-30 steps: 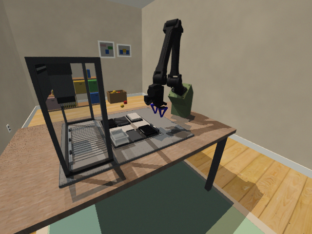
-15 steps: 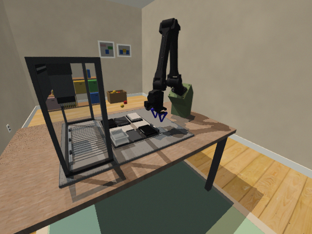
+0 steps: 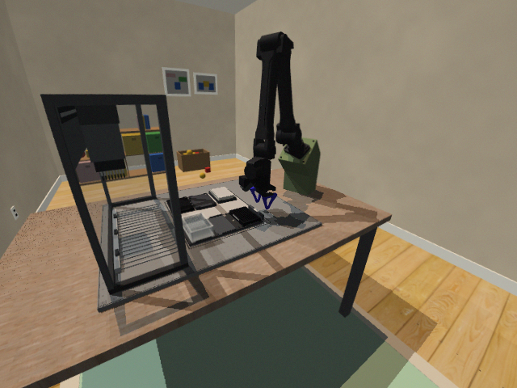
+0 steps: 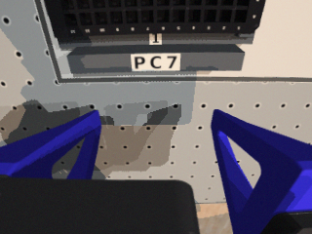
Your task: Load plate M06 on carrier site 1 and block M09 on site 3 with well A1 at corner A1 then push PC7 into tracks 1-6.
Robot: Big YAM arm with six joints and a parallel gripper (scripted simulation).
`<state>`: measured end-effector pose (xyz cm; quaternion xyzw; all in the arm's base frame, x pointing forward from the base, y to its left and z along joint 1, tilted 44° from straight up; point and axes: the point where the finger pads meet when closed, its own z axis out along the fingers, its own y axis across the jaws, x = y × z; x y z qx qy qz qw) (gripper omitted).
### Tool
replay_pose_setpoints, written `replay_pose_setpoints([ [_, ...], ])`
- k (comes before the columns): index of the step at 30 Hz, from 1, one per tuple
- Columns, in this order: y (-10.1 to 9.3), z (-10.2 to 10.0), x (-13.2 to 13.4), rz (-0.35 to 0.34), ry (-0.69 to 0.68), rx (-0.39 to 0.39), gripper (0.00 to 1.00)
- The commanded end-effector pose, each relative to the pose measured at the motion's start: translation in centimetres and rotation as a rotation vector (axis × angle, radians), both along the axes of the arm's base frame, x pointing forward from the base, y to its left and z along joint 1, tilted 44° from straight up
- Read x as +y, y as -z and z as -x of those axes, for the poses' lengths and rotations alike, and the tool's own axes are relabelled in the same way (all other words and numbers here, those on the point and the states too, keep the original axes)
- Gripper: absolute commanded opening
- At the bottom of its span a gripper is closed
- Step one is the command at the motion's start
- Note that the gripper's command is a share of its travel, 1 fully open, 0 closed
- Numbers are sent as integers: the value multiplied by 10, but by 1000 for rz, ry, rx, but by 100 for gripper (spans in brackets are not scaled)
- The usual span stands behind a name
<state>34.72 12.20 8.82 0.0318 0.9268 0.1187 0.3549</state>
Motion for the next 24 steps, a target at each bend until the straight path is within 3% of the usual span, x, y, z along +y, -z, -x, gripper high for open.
replay_pose_setpoints([
  [1,-2,-15,2,2,-4,-24,80],
  [8,2,-10,3,-2,-2,-15,80],
  [24,15,-22,5,5,-6,-15,80],
])
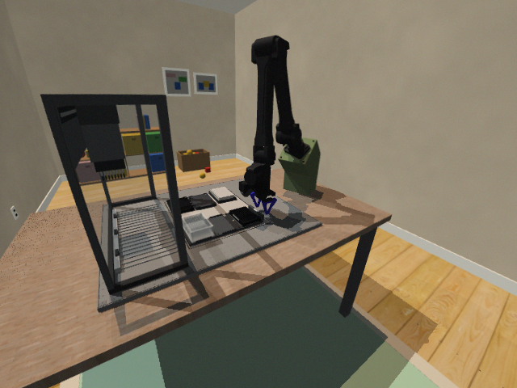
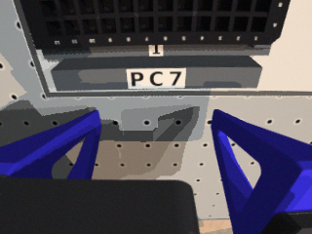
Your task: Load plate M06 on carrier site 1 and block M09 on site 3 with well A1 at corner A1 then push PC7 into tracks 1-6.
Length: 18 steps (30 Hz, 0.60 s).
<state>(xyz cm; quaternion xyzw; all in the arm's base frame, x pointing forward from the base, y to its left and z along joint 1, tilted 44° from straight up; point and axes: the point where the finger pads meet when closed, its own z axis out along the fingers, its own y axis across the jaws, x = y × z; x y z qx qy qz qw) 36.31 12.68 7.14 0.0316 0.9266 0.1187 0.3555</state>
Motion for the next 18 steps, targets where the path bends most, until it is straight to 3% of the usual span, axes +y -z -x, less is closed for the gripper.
replay_pose_setpoints([
  [1,-1,-7,0,5,-5,-14,80],
  [18,4,-10,-2,11,-1,3,80],
])
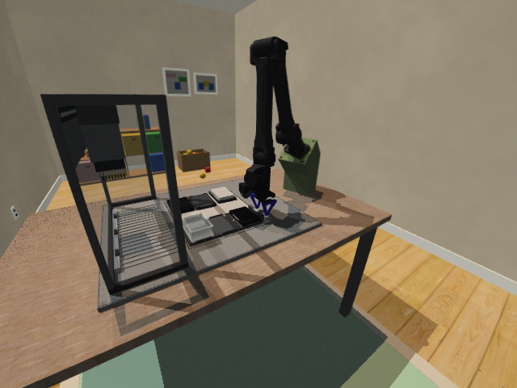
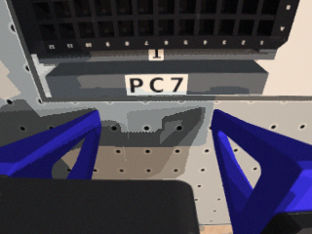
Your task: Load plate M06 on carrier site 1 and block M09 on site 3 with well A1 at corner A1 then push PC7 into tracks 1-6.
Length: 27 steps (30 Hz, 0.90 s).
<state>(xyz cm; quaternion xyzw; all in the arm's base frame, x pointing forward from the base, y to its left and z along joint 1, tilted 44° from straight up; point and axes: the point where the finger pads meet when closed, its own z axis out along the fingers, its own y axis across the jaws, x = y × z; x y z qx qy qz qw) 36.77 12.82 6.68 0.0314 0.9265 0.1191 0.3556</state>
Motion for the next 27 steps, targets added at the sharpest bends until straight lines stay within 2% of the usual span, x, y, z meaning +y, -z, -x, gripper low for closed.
replay_pose_setpoints([
  [1,-1,-5,-3,12,-1,4,80],
  [27,-5,-12,-4,13,-1,7,80],
])
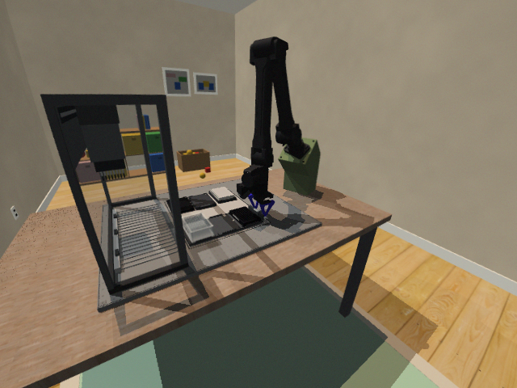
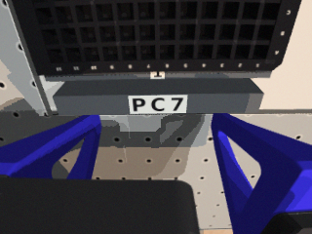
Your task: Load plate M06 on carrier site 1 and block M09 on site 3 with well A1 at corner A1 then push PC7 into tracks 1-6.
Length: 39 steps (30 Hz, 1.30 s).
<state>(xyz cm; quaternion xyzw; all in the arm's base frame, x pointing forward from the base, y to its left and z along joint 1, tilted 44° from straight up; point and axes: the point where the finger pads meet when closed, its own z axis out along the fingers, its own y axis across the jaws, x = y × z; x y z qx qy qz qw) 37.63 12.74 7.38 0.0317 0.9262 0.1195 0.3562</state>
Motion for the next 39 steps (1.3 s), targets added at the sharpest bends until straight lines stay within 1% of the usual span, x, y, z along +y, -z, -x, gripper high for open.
replay_pose_setpoints([
  [1,1,-4,-4,13,-1,6,80],
  [39,-11,-17,-5,11,4,-7,80],
])
